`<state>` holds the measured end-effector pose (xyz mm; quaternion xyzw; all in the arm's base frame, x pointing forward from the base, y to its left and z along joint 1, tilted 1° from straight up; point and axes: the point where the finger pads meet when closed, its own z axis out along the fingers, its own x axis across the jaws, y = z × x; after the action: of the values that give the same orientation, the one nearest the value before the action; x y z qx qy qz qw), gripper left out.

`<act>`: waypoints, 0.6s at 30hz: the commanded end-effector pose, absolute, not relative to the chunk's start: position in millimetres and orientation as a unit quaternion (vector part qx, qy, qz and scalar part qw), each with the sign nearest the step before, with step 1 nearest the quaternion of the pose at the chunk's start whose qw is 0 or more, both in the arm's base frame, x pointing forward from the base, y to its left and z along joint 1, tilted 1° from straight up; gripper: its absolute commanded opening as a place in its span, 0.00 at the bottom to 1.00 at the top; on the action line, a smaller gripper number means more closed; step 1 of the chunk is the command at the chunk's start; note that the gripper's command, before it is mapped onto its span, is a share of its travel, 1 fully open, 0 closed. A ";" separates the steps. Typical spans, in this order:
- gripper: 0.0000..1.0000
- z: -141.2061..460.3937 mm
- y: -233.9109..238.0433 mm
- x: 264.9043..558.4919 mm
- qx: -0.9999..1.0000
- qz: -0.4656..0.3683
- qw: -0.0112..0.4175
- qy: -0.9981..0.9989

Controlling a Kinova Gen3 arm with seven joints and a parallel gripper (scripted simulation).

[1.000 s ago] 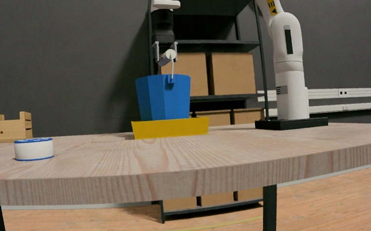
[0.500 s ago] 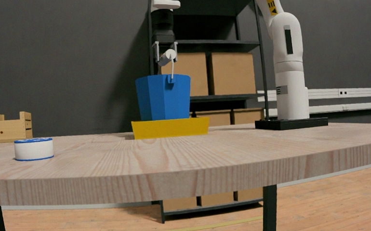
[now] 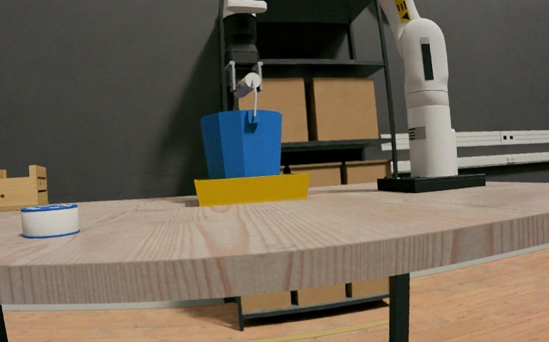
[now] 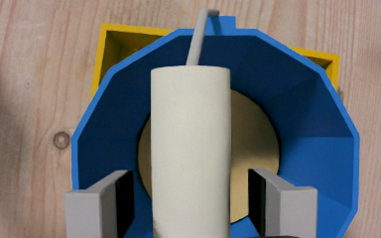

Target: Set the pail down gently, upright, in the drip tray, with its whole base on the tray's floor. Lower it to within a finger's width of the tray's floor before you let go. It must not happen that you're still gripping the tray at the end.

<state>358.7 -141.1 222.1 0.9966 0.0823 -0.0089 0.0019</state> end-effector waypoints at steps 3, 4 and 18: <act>1.00 229.1 -141.6 358.9 0.997 -0.007 0.003 0.081; 1.00 230.2 -141.6 359.0 0.997 -0.007 0.003 0.081; 1.00 252.3 -141.6 359.1 0.997 -0.007 0.003 0.081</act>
<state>357.9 -141.2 243.1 0.9966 0.0816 -0.0104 0.0020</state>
